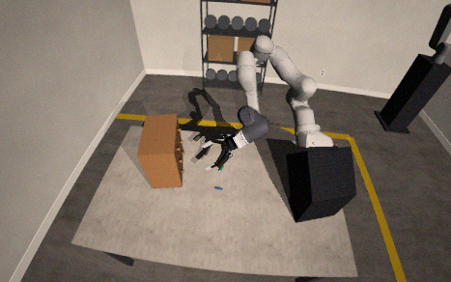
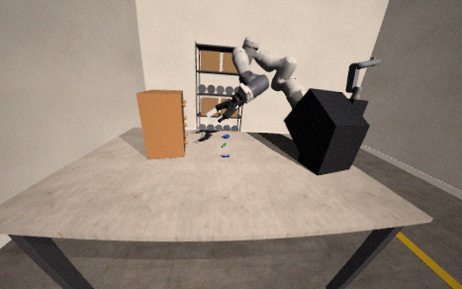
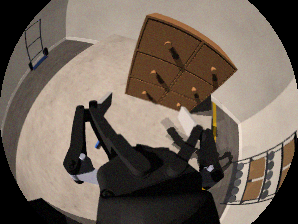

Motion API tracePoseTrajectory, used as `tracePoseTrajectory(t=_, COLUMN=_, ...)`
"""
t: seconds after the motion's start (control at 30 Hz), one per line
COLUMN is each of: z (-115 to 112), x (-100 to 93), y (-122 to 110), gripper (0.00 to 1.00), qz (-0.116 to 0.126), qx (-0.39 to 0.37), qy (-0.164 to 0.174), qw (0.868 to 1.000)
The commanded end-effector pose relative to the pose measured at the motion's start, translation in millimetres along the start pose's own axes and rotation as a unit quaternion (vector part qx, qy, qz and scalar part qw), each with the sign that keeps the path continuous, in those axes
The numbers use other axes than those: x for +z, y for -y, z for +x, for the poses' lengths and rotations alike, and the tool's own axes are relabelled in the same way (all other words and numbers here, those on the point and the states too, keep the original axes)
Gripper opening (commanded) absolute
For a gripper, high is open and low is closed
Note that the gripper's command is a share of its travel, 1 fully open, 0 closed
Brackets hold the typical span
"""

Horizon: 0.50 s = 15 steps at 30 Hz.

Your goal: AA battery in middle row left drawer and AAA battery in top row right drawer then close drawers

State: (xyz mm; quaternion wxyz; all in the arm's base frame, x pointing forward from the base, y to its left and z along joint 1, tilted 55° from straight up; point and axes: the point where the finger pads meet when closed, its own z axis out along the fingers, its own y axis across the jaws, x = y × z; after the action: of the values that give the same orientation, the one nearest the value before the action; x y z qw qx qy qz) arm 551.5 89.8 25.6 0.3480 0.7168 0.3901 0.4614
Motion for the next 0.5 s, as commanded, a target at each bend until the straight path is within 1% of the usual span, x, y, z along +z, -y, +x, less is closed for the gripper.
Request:
tracePoseTrajectory(t=0.0, z=9.1, x=7.0, y=-6.1, gripper=1.0, qz=-0.009, qx=0.054, qy=-0.037, qw=0.998)
tracePoseTrajectory(t=0.37, z=8.7, x=10.0, y=-5.9, gripper=1.0, qz=-0.01, qx=0.054, qy=-0.049, qw=0.997)
tracePoseTrajectory(t=0.4, z=8.7, x=10.0, y=-5.9, gripper=0.2, qz=-0.01, qx=0.054, qy=-0.049, qw=0.997)
tracePoseTrajectory(t=0.47, z=8.7, x=10.0, y=-5.9, gripper=0.2, qz=-0.01, qx=0.054, qy=-0.049, qw=0.997)
